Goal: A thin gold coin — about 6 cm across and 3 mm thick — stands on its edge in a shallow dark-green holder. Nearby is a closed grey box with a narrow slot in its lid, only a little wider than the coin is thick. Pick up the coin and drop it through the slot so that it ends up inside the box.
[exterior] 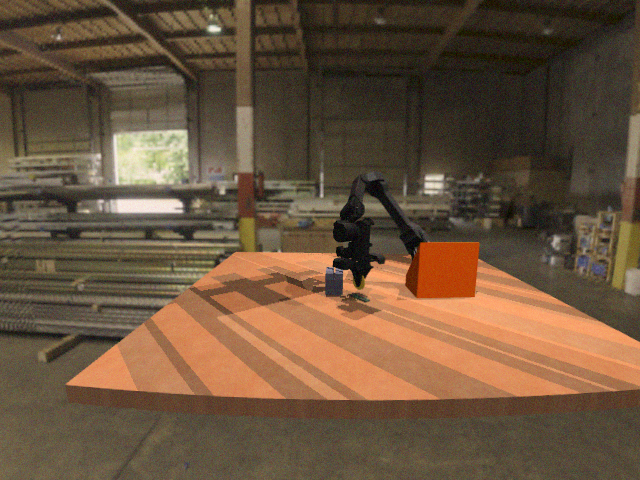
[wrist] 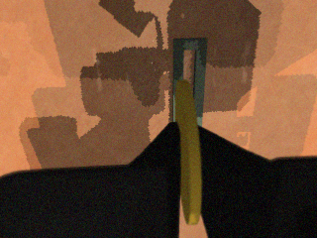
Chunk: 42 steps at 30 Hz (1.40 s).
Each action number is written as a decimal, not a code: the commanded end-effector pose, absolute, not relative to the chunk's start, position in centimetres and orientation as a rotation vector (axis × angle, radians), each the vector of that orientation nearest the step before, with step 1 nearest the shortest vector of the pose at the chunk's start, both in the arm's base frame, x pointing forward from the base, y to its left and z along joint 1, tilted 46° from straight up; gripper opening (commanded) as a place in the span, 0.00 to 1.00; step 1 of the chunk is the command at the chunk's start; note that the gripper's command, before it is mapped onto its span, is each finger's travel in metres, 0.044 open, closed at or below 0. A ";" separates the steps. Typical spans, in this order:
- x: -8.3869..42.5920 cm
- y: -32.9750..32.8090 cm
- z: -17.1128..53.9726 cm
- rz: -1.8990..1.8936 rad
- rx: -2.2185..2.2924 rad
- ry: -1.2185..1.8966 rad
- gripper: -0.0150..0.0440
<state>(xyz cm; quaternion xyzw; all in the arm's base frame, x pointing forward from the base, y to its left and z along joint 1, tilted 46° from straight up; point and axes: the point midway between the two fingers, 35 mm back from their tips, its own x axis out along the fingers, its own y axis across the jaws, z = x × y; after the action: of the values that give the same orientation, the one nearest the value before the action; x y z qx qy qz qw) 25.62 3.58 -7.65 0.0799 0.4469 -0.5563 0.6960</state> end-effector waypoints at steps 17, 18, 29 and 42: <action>25.4 7.0 -3.9 -1.267 0.192 0.990 0.25; 25.4 7.2 -3.7 -1.268 0.192 0.990 0.25; 25.2 7.7 -3.0 -1.347 0.306 0.893 0.25; 25.2 7.9 -3.2 -1.535 0.638 0.594 0.25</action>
<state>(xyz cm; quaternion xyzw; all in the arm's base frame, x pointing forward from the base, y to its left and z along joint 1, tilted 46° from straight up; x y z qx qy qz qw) 25.26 7.78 -3.12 0.2421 0.2960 -0.6549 0.6519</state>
